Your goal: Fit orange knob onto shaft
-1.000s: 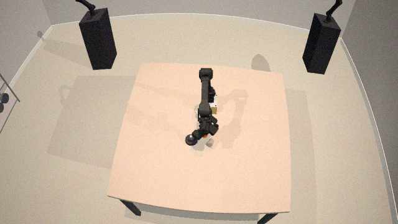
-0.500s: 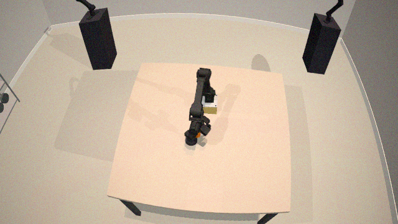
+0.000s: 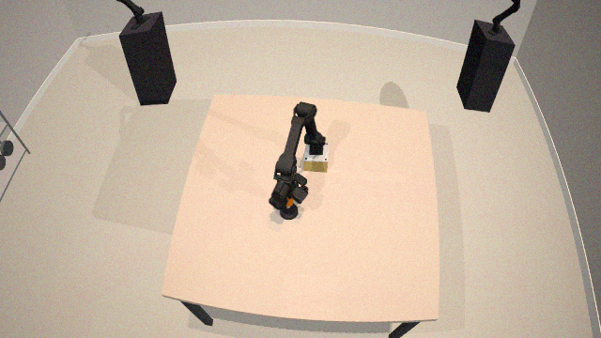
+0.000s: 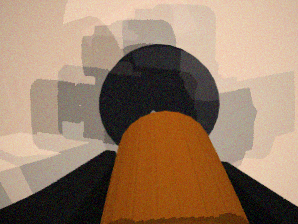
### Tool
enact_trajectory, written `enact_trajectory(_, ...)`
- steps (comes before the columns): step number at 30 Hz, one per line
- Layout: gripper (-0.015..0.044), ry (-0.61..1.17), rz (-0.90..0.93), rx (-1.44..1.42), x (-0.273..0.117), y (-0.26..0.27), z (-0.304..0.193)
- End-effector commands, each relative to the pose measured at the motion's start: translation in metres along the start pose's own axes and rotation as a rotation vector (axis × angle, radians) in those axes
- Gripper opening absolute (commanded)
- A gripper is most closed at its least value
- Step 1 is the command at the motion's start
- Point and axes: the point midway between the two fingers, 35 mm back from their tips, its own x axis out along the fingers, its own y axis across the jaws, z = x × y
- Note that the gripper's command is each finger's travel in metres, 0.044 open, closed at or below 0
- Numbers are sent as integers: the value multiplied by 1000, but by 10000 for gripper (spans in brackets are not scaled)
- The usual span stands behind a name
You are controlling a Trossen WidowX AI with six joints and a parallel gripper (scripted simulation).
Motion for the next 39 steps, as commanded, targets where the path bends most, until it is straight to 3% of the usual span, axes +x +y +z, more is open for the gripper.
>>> enact_trajectory(1, 0, -4, 2, 20, 1, 0, -1)
enact_trajectory(39, 0, -3, 3, 1011, 1, -1, -2)
